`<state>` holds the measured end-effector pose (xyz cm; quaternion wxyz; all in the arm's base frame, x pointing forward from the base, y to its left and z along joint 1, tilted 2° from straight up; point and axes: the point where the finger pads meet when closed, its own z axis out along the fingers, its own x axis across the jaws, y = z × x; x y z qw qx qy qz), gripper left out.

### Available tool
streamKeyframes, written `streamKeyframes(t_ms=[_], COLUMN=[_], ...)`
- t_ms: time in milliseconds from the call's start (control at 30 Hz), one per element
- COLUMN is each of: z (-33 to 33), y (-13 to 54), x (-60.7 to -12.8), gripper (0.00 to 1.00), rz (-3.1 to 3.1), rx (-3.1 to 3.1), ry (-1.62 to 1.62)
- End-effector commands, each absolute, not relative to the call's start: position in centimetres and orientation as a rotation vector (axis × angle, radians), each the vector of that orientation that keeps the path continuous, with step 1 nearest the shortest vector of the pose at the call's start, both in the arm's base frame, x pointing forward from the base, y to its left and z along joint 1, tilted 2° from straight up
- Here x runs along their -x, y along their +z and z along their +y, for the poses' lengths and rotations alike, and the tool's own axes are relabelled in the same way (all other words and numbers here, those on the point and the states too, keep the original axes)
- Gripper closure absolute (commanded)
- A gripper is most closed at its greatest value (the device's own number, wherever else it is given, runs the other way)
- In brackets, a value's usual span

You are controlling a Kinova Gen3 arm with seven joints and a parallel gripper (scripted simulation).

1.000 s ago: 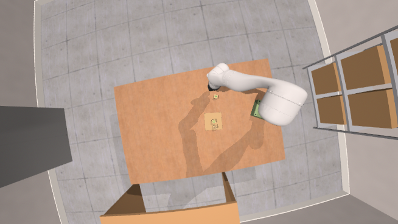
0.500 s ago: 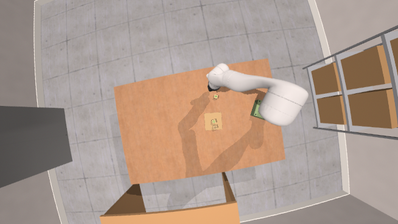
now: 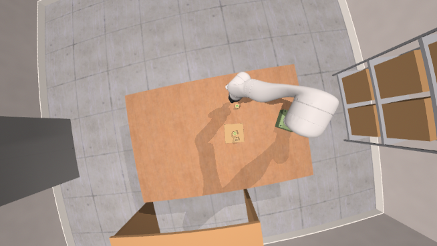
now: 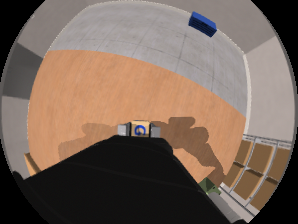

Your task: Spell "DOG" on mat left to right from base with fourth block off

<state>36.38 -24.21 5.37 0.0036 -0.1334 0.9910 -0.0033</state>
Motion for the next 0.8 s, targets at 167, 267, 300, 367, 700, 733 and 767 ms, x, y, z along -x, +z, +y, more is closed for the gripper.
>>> streamKeyframes(t_ms=[167, 267, 300, 367, 700, 733, 767], z=[-23.1, -22.3, -22.0, -21.4, -18.5, -18.1, -17.7], y=[5.2, 5.0, 4.9, 4.8, 4.5, 4.4, 4.4], x=[-36.7, -36.9, -36.9, -37.1, -37.7, -37.8, -37.9], gripper=[0.43, 0.43, 0.43, 0.43, 0.43, 0.43, 0.43], rz=[3.076, 3.043, 3.028, 2.993, 2.751, 2.708, 2.662], rx=[0.647, 0.818, 0.879, 1.007, 1.574, 1.648, 1.722], ry=[0.006, 0.016, 0.02, 0.028, 0.059, 0.062, 0.065])
